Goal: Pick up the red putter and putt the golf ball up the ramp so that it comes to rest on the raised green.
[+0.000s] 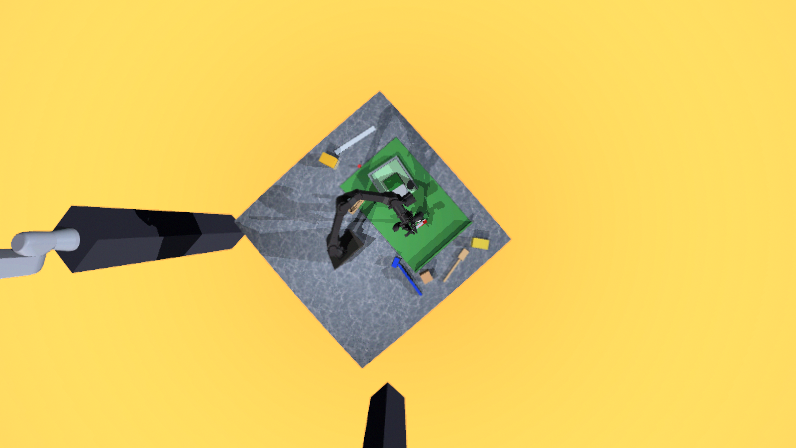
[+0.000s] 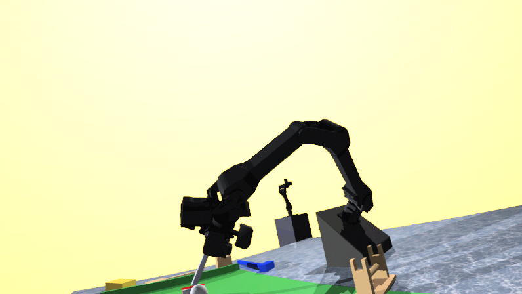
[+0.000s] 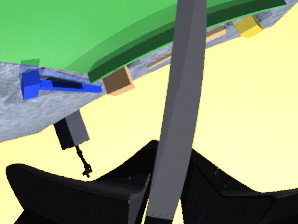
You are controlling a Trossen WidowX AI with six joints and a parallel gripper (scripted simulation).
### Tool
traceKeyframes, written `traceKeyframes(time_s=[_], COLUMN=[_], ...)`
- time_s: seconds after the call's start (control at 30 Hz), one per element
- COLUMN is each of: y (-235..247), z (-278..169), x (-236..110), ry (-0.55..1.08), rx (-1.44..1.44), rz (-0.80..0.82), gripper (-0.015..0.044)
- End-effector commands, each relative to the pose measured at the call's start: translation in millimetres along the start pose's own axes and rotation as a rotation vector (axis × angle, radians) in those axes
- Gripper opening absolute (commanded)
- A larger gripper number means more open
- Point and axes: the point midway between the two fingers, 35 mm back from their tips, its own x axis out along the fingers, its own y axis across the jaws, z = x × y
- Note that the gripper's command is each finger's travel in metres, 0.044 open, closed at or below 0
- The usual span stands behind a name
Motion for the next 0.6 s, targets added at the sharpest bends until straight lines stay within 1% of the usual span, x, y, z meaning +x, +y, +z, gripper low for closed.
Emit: traceKeyframes(time_s=[0.0,0.07,0.23,0.47,0.57], y=[2,6,4,-20,-23], z=[18,21,18,-23,-29], x=[-58,-75,-79,-92,-94], ry=[-0.025,-0.023,-0.023,-0.021,-0.021], rx=[-0.001,-0.001,-0.001,-0.001,-0.001], rz=[-0.028,-0.029,-0.029,-0.030,-0.030], gripper=[0.0000,0.0000,0.0000,0.0000,0.0000])
